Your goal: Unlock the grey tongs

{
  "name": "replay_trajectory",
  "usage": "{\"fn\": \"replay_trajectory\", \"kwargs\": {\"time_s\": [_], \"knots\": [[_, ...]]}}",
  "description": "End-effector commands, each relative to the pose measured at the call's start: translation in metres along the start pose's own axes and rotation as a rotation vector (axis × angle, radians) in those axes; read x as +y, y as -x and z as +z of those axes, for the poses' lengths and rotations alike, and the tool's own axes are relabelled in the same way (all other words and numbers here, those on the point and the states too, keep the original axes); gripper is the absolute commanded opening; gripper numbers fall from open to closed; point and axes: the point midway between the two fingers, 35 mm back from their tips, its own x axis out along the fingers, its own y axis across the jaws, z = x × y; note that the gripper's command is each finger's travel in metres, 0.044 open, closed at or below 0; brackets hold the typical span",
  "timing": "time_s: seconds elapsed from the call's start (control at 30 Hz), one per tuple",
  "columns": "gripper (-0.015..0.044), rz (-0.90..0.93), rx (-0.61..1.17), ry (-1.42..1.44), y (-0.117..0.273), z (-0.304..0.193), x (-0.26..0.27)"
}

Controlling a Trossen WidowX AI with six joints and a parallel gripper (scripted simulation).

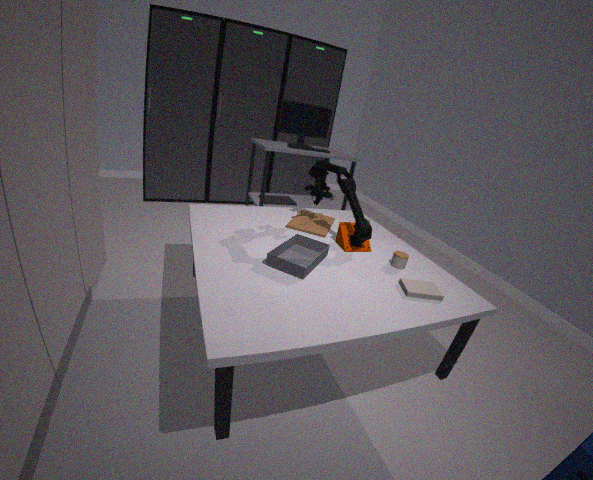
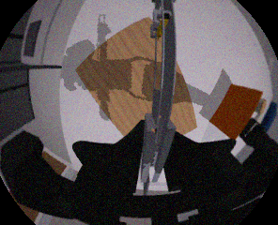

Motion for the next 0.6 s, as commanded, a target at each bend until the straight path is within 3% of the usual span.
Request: {"fn": "replay_trajectory", "kwargs": {"time_s": [0.0, 0.23, 0.57], "knots": [[-0.015, -0.001, -0.011, 0.03, -0.0013, 0.0026, 0.0016], [-0.015, -0.013, -0.053, 0.028, -0.003, 0.0022, 0.0008], [-0.015, -0.084, -0.454, 0.021, -0.0094, -0.0024, -0.0039]]}}
